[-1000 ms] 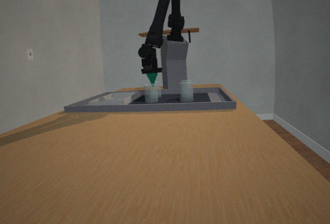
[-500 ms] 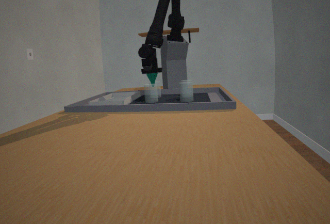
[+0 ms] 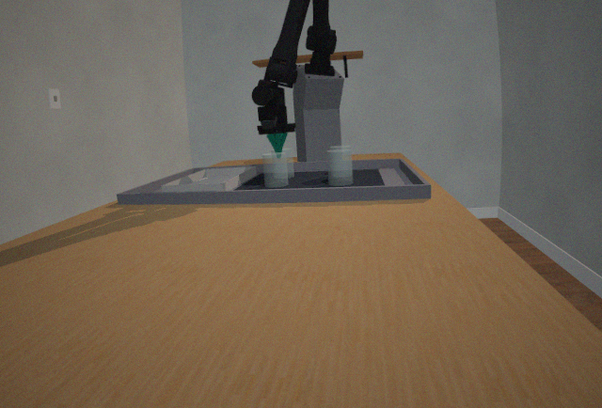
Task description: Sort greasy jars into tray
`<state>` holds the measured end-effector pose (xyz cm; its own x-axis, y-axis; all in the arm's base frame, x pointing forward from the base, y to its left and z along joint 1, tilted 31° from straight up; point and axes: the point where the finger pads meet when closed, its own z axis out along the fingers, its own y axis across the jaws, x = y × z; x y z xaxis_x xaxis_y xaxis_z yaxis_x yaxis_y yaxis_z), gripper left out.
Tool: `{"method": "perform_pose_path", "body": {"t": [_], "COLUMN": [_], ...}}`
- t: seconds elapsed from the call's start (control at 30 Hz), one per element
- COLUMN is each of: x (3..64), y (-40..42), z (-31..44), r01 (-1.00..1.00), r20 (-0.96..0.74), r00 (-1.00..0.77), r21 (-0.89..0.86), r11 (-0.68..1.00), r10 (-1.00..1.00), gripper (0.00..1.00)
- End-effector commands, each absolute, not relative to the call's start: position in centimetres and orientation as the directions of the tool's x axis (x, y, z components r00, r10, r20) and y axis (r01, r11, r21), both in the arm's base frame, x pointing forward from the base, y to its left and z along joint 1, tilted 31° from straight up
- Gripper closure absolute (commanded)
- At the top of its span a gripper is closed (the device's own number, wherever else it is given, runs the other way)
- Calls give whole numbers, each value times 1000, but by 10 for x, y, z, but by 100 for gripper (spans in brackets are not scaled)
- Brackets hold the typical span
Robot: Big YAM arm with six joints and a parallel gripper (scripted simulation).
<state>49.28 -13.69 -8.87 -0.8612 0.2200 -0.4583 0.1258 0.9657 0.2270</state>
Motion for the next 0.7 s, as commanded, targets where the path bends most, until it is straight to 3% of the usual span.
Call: {"method": "perform_pose_path", "body": {"t": [0.0, 0.67], "x": [500, 502], "y": [-133, -133], "z": [-87, -86], "r01": [124, 124], "r20": [-455, -455], "r00": [-863, -863], "r21": [229, 229], "r11": [965, 965], "r10": [219, 219], "gripper": [100, 100]}}
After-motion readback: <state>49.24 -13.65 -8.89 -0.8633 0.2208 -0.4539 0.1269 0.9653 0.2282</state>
